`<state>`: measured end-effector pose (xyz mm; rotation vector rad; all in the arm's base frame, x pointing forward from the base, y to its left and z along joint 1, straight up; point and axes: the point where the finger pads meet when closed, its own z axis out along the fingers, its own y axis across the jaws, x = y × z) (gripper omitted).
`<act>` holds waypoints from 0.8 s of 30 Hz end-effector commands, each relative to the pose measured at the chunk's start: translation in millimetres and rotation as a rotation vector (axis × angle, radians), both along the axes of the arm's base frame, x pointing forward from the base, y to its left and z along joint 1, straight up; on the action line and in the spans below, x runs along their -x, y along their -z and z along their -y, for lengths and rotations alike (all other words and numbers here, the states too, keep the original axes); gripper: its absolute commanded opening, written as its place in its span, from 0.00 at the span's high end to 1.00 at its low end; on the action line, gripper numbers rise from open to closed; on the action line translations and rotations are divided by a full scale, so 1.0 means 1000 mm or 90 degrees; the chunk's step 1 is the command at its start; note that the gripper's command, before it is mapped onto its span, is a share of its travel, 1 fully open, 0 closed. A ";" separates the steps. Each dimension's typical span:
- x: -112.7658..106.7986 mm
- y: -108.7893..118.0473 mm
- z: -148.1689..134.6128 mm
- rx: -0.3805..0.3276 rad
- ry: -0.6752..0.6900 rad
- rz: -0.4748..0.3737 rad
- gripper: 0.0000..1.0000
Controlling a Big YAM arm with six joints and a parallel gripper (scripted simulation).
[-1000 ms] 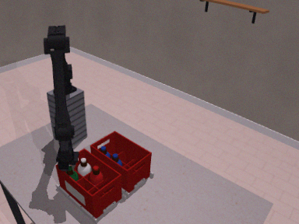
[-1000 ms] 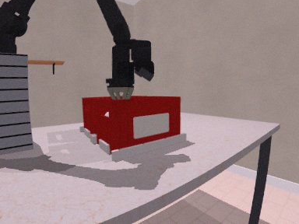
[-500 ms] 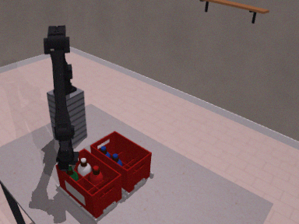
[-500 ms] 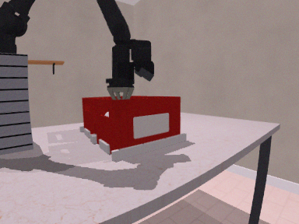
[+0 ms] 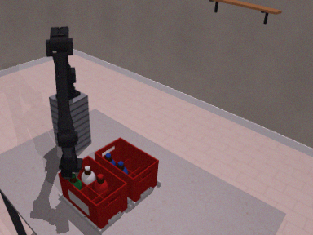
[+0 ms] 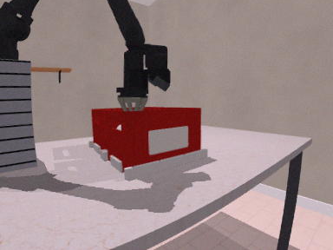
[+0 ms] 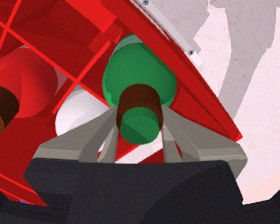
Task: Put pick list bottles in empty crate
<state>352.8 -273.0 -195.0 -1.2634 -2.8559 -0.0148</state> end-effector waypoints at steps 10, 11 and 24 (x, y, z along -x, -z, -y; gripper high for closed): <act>-0.016 -0.047 0.010 0.020 -0.009 0.024 1.00; -0.017 -0.050 0.011 0.021 -0.009 0.026 1.00; -0.016 -0.068 0.011 0.021 -0.009 0.026 1.00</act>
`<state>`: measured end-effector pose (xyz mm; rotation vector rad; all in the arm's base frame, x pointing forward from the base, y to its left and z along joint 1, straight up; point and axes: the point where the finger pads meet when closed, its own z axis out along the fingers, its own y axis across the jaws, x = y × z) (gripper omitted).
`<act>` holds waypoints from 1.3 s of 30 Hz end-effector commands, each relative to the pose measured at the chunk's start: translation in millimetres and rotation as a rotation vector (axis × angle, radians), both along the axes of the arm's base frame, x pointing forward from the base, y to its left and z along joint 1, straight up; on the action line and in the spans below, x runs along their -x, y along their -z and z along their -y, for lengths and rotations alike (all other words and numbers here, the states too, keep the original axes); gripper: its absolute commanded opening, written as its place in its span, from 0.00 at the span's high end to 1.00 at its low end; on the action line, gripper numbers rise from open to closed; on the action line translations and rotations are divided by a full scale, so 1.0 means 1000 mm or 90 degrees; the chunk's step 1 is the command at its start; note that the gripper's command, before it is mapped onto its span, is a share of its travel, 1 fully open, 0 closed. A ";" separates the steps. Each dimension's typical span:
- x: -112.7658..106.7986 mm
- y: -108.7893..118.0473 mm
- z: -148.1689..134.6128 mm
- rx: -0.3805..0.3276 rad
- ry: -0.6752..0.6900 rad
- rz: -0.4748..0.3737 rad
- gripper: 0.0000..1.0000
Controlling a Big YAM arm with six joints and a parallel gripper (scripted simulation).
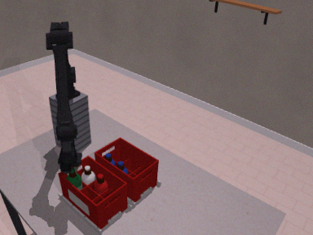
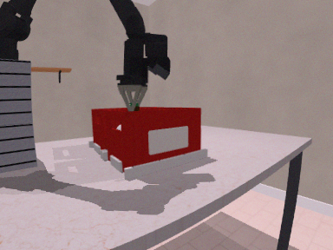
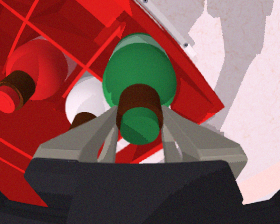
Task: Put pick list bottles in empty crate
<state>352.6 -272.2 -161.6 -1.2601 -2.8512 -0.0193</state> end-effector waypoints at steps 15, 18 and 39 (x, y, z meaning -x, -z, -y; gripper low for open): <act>-0.020 -0.059 0.015 0.027 -0.008 0.033 1.00; -0.019 -0.064 0.015 0.027 -0.008 0.033 1.00; -0.027 -0.100 0.022 0.036 -0.008 0.044 1.00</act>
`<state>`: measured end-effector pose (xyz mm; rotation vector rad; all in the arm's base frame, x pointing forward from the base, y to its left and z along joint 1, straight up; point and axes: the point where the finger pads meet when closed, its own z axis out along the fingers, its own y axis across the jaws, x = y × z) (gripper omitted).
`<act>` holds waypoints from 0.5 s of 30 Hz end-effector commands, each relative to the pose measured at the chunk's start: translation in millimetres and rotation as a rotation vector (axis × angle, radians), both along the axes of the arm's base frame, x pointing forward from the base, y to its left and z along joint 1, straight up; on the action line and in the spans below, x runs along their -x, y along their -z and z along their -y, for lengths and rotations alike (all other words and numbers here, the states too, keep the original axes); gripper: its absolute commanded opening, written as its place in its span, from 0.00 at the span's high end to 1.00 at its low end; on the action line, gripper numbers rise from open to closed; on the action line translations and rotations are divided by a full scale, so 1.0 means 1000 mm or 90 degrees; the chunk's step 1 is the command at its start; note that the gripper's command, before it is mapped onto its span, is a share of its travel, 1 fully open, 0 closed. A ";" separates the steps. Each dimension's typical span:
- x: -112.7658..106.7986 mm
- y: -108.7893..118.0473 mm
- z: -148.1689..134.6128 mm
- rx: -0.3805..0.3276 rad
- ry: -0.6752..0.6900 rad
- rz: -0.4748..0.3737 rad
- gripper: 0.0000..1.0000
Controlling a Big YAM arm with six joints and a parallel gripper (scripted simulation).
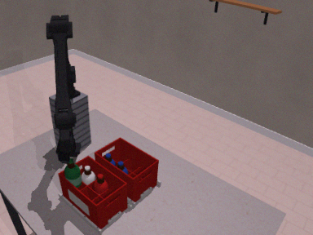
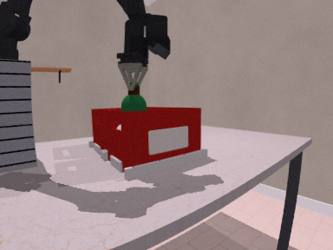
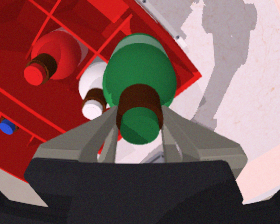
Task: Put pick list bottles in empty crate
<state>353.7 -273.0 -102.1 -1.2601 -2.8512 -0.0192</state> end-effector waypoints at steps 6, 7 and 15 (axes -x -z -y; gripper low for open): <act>-0.026 -0.049 0.021 0.036 -0.008 0.044 1.00; -0.026 -0.051 0.021 0.036 -0.008 0.044 1.00; -0.025 -0.065 0.022 0.037 -0.008 0.045 1.00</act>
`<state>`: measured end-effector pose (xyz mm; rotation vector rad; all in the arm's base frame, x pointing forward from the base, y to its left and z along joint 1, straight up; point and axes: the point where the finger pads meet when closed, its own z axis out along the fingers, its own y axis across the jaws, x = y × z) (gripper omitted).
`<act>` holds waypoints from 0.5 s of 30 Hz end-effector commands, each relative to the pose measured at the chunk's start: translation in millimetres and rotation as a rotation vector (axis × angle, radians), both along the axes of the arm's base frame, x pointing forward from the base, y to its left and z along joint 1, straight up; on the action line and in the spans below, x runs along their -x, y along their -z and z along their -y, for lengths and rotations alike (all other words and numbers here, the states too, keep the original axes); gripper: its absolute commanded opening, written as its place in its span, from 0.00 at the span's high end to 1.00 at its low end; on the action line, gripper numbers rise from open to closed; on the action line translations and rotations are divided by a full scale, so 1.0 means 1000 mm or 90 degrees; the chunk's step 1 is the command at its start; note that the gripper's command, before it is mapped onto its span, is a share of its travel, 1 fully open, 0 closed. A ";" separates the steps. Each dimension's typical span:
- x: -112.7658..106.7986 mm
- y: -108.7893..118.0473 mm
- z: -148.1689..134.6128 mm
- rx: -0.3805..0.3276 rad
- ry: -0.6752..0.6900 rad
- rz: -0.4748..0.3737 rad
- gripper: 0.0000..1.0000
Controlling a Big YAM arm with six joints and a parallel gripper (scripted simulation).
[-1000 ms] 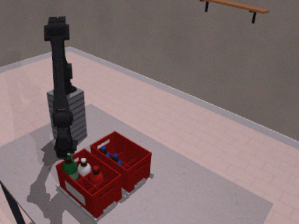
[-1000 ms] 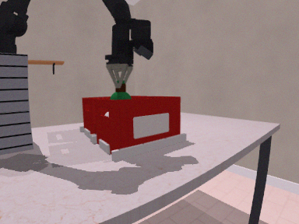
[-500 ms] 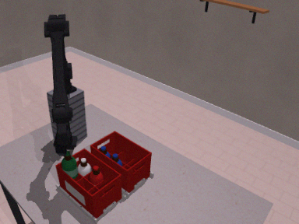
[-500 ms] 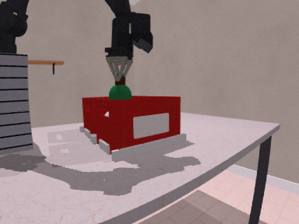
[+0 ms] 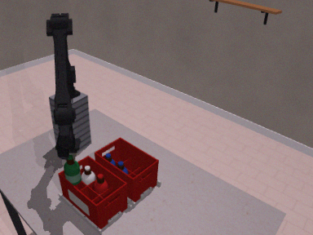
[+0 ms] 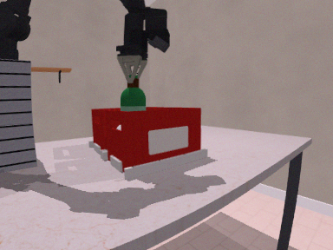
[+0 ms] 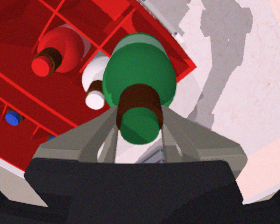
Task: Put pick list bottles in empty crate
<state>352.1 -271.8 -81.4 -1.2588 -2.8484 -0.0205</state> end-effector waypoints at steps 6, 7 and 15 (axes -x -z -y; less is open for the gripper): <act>-0.027 -0.051 0.023 0.038 -0.007 0.047 1.00; -0.027 -0.053 0.023 0.038 -0.007 0.047 1.00; -0.026 -0.067 0.023 0.039 -0.007 0.047 1.00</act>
